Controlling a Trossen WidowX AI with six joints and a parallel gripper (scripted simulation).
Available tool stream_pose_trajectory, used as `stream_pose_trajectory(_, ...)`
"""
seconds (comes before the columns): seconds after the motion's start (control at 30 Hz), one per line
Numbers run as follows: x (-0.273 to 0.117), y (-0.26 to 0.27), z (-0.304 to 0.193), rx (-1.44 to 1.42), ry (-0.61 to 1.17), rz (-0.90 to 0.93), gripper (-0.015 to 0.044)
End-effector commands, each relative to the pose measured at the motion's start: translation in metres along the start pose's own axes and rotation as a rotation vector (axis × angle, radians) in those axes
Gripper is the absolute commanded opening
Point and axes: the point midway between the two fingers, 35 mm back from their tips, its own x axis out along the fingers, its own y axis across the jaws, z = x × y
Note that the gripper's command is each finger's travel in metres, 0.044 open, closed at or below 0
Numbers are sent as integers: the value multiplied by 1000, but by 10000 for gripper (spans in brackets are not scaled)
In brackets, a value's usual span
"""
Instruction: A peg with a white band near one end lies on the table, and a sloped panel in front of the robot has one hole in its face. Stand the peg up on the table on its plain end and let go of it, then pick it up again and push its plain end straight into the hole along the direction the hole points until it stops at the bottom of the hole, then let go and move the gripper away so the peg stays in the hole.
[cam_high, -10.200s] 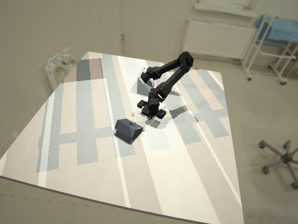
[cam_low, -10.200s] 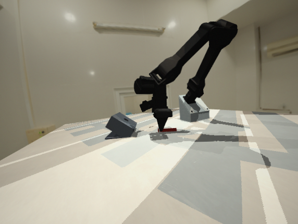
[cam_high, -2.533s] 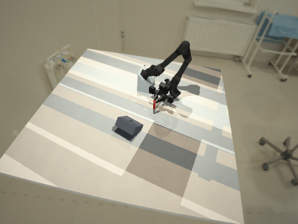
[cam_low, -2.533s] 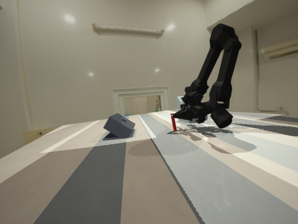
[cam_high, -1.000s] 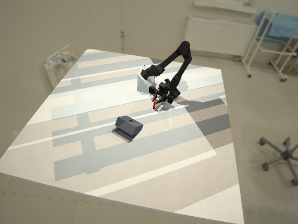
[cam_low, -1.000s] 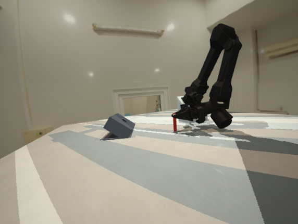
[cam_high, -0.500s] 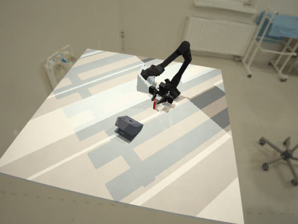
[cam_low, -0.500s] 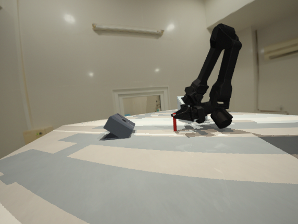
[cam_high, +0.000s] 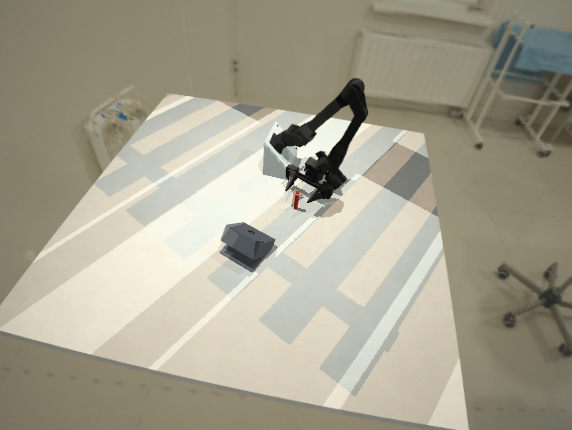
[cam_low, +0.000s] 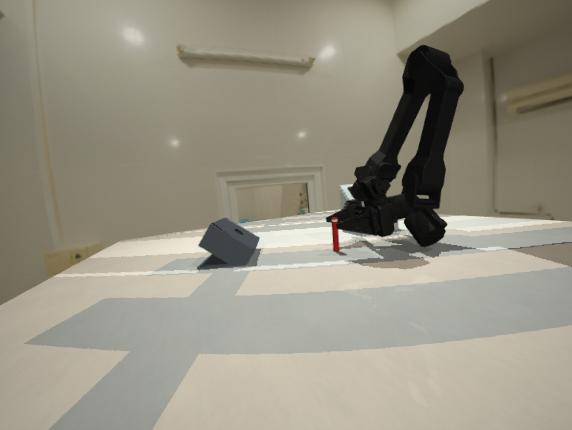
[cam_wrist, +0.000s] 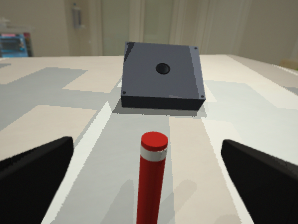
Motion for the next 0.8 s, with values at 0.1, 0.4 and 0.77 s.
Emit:
stream_pose_trajectory(0.1, 1, 11, 27, 5, 12, -34, 440)
stream_pose_trajectory(0.4, -3, 19, 90, 14, 28, -50, 440)
stream_pose_trajectory(0.77, -22, -1, 159, 1, -2, 4, 440)
